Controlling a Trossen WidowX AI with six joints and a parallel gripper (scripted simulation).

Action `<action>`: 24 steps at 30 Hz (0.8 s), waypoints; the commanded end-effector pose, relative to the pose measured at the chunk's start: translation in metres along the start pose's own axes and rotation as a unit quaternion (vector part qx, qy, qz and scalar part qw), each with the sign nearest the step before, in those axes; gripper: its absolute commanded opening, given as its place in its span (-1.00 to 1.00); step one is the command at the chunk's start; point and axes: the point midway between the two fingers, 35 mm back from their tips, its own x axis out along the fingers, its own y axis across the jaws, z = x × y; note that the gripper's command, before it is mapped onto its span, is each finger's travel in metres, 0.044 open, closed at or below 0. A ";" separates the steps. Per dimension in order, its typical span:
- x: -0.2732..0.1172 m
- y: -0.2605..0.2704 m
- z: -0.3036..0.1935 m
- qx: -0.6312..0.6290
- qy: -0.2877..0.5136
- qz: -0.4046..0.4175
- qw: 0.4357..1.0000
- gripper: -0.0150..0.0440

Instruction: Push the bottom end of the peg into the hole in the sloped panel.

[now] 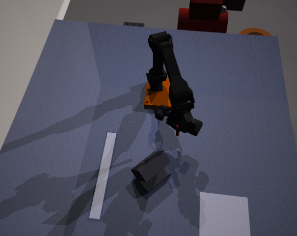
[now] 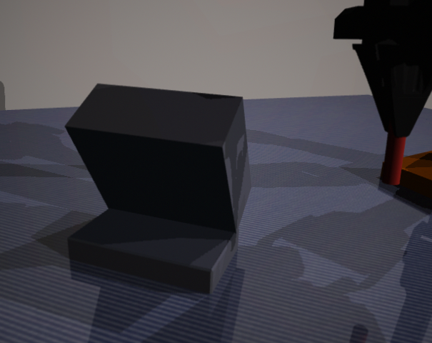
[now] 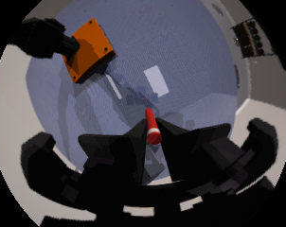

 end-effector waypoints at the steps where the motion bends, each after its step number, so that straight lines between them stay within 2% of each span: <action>1: 0.001 0.002 -0.002 0.003 -0.005 -0.008 1.000 -0.49; 24: 0.005 0.013 -0.018 0.026 -0.030 -0.054 0.998 -0.49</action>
